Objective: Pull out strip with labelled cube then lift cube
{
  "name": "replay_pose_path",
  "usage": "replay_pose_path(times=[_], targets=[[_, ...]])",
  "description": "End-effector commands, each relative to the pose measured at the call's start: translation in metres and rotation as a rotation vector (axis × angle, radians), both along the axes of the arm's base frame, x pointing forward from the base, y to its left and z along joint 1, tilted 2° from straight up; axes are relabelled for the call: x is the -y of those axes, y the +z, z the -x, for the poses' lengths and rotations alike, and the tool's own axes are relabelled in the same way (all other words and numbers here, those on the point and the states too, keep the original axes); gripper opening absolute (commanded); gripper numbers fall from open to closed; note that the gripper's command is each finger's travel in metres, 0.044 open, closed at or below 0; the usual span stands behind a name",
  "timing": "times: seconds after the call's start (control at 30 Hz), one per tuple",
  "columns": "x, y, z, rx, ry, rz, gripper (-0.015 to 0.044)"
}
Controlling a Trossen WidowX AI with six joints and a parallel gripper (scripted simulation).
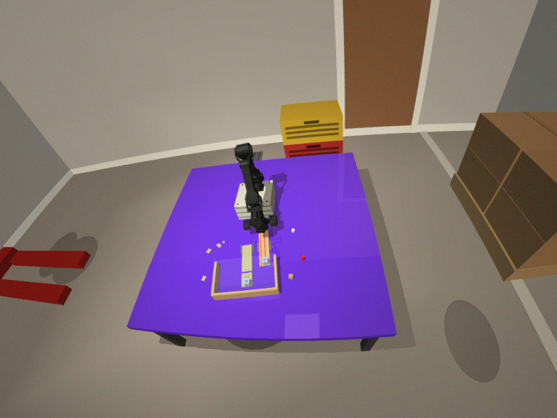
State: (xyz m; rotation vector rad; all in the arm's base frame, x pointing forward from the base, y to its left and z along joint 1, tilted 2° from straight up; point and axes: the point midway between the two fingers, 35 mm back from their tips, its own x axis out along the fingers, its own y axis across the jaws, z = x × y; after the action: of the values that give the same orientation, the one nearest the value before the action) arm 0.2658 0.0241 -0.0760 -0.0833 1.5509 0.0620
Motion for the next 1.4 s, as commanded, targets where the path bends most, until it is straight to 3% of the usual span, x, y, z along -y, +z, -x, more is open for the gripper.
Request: replay_pose_path(times=[0.0,1.37], targets=[[0.001,-0.005,0.016,-0.033,-0.004,-0.001,0.0],[0.004,-0.005,0.061,-0.037,-0.004,-0.001,0.0]])
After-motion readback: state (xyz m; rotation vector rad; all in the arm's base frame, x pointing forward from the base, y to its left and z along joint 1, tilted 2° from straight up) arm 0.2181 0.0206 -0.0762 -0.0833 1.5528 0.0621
